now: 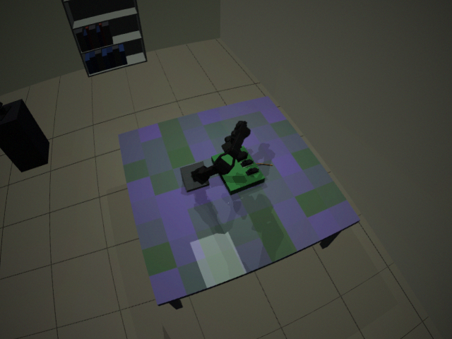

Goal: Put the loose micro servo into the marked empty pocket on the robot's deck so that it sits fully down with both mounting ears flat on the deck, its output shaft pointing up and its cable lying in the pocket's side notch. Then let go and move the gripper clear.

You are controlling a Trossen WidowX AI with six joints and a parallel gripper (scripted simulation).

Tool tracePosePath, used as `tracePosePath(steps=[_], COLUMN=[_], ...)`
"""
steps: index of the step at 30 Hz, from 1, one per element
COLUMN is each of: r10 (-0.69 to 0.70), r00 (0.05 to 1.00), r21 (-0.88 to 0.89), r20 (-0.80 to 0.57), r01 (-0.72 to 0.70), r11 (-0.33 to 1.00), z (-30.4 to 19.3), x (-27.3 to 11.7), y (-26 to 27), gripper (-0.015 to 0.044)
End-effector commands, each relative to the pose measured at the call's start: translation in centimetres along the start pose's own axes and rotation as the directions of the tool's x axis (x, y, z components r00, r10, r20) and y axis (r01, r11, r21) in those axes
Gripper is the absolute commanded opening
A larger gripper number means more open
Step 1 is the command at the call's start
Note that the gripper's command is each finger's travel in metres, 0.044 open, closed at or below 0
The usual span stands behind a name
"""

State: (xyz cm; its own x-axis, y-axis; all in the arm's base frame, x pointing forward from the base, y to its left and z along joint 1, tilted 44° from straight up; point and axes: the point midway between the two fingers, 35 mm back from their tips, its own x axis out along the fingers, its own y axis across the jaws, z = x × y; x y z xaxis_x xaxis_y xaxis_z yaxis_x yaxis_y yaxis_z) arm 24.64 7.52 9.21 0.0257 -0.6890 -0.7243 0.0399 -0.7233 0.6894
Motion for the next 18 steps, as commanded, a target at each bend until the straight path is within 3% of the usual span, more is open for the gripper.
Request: tracePosePath(steps=[1,6,18], r10=[-0.001,-0.019,-0.02], r00=[1.0,0.999,0.999], r21=[-0.003,-0.061,-0.064], r20=[0.01,-0.029,-0.031], r01=[0.001,0.017,0.018], r11=[1.0,0.998,0.998], z=[0.4,0.0,0.0], x=[-0.3,-3.9,-4.1], y=[0.1,-0.3,-0.3], gripper=[0.044,0.044,0.044])
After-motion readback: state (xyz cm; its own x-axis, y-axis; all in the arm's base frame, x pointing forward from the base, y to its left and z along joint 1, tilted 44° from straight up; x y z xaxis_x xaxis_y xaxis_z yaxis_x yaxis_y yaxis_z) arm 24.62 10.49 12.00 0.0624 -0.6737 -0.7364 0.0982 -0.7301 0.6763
